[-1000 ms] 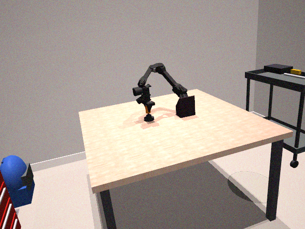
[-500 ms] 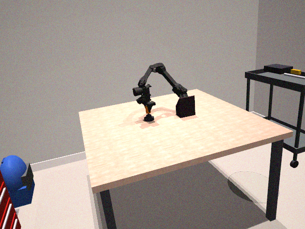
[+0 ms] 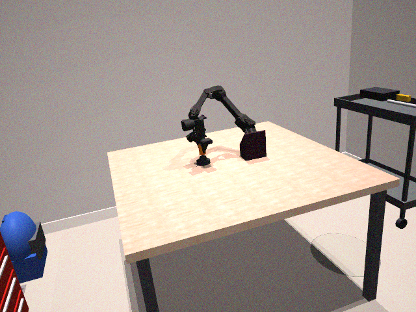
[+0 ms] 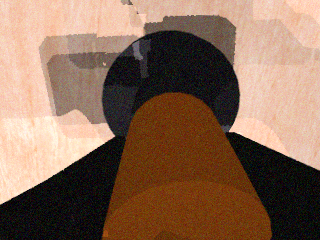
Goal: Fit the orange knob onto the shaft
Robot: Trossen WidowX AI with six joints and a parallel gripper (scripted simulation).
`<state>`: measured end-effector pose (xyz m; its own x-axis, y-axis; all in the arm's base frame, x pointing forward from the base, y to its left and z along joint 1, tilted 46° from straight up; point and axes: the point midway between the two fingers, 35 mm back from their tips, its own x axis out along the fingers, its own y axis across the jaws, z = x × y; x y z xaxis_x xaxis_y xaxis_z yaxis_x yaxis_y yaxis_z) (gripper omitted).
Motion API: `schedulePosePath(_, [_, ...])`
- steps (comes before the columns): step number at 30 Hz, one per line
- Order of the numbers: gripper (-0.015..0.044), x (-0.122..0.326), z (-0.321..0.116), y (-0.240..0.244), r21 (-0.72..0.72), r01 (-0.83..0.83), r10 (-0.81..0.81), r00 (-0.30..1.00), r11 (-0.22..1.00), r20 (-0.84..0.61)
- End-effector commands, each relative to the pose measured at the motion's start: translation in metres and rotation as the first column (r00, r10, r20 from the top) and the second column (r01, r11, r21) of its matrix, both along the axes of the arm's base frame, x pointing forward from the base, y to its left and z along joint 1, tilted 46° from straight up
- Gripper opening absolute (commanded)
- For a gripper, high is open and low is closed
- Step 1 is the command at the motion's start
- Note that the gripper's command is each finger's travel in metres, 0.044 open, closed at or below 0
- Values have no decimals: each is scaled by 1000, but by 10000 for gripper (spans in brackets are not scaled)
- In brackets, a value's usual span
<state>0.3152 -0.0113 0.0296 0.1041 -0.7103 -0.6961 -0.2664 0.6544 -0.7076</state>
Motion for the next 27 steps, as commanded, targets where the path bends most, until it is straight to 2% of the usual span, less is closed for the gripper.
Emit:
schedulePosePath(1, [0, 1, 0, 0, 0, -2, 2, 1000, 1000, 0])
schedulePosePath(8, [0, 2, 4, 2, -1, -8, 8, 1000, 1000, -7])
schedulePosePath(15, [0, 4, 3, 2, -11, -143, 140, 980, 990, -144])
schedulePosePath(27, [0, 2, 1, 0, -11, -148, 145, 978, 989, -150])
